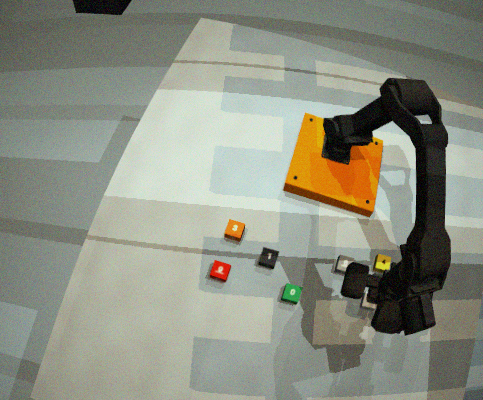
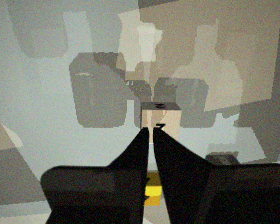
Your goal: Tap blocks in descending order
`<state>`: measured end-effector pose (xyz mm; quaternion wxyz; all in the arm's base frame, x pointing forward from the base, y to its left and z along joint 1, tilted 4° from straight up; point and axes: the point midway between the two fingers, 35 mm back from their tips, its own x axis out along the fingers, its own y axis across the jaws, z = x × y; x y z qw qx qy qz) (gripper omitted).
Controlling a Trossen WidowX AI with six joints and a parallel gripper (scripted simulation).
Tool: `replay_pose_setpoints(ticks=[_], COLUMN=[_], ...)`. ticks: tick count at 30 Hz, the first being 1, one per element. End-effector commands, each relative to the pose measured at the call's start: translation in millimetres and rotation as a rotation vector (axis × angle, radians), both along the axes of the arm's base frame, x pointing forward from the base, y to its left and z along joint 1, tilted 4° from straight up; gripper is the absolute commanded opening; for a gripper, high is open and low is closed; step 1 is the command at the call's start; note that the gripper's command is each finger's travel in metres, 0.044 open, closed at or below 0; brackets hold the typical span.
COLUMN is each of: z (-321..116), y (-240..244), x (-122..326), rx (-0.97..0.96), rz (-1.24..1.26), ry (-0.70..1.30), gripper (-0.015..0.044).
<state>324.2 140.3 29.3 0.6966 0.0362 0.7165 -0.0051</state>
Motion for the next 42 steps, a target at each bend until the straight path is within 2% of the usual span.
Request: replay_pose_setpoints(ticks=[1,9,14,18,24,30,36,42], z=[-7.2,-11.0,17.5,21.1,91.2,99.9,98.1,94.7], y=[0.4,0.5,-0.8,-0.8,-3.7,-7.4,-99.5,-194.6], x=[-1.2,-1.5,-0.4,-0.1,2.9,2.7,6.0,-19.6], rx=[0.002,0.002,0.001,0.002,0.001,0.001,-0.01,-0.019], rz=[-0.004,-0.004,-0.004,-0.004,-0.004,-0.004,-0.005,-0.005], ry=[0.003,0.003,0.003,0.003,0.003,0.003,-0.001,0.002], gripper=[0.002,0.002,0.002,0.002,0.002,0.002,0.002,0.002])
